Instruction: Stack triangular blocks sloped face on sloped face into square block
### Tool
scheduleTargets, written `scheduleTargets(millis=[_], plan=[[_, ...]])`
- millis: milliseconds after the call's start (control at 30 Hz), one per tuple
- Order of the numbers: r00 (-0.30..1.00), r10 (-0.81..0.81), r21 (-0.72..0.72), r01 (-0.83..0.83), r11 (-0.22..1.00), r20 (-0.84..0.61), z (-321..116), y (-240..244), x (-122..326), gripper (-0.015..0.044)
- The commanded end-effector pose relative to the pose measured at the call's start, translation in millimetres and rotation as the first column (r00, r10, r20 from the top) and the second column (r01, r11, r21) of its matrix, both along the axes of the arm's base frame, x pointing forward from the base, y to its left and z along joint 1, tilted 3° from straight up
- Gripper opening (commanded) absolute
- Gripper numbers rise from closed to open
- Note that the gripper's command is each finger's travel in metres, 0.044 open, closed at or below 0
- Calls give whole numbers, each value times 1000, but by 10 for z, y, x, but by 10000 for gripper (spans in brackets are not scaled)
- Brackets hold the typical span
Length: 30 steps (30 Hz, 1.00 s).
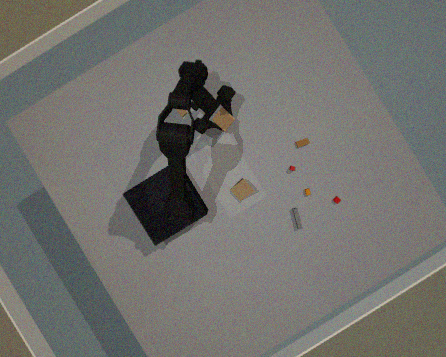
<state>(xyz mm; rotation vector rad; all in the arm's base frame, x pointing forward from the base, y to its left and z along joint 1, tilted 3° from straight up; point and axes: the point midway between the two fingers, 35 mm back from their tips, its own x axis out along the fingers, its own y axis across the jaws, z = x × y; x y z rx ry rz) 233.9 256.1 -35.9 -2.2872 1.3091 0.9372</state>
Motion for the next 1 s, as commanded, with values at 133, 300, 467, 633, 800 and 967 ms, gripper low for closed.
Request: scheduleTargets(millis=[133,300,467,633,800,967], plan=[[1000,3,1,-3,1000,-5,1,2,-3,420],[1000,3,1,-3,1000,-5,1,2,-3,440],[1000,3,1,-3,1000,-5,1,2,-3,440],[1000,2,1,-2,1000,-4,207,23,10,440],[1000,0,1,0,1000,0,973,15,16,440],[1000,1,22,-1,1000,11,966,63,18,440]])
